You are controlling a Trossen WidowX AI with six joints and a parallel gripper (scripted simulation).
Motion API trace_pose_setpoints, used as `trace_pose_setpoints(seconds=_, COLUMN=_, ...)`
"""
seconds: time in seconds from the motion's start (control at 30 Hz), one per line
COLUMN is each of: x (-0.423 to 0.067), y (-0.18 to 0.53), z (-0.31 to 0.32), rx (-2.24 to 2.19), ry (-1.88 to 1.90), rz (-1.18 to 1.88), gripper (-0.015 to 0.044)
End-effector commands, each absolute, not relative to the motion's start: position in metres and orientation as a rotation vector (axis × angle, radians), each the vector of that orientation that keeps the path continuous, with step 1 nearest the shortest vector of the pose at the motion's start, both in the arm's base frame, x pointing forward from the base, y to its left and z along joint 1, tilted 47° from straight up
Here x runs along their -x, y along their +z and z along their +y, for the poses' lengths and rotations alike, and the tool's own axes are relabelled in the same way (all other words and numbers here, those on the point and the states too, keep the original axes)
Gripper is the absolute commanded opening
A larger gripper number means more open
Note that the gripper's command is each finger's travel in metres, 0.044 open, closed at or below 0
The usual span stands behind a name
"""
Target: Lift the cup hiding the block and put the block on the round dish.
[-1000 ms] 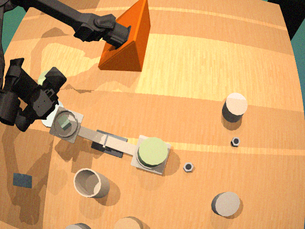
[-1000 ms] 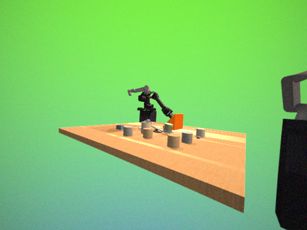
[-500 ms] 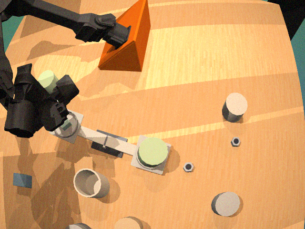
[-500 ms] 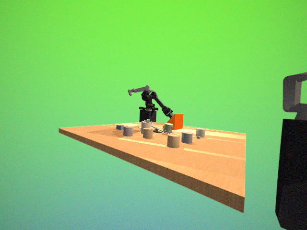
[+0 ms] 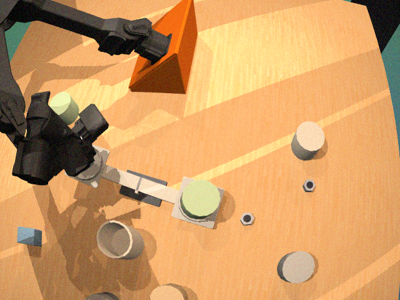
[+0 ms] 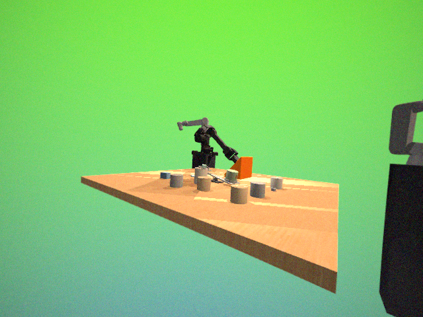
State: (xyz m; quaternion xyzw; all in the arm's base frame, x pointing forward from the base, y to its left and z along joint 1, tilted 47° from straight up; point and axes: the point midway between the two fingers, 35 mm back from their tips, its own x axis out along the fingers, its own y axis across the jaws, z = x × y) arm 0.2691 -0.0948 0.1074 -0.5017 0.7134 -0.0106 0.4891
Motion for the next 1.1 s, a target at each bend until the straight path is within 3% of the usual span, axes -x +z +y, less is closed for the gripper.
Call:
trace_pose_setpoints(seconds=0.0, x=-0.269, y=0.103, z=-0.1, rx=1.227, ry=-0.025, rz=1.735, gripper=0.026)
trace_pose_setpoints(seconds=0.33, x=-0.268, y=0.094, z=-0.11, rx=1.229, ry=-0.027, rz=1.735, gripper=0.026)
trace_pose_setpoints(seconds=0.47, x=-0.268, y=0.094, z=-0.11, rx=1.229, ry=-0.027, rz=1.735, gripper=0.0155)
trace_pose_setpoints(seconds=0.7, x=-0.268, y=0.094, z=-0.11, rx=1.229, ry=-0.027, rz=1.735, gripper=0.0108)
trace_pose_setpoints(seconds=0.83, x=-0.27, y=0.099, z=-0.104, rx=1.227, ry=-0.024, rz=1.734, gripper=0.0003)
trace_pose_setpoints(seconds=1.07, x=-0.273, y=0.124, z=-0.074, rx=1.222, ry=-0.017, rz=1.733, gripper=0.0)
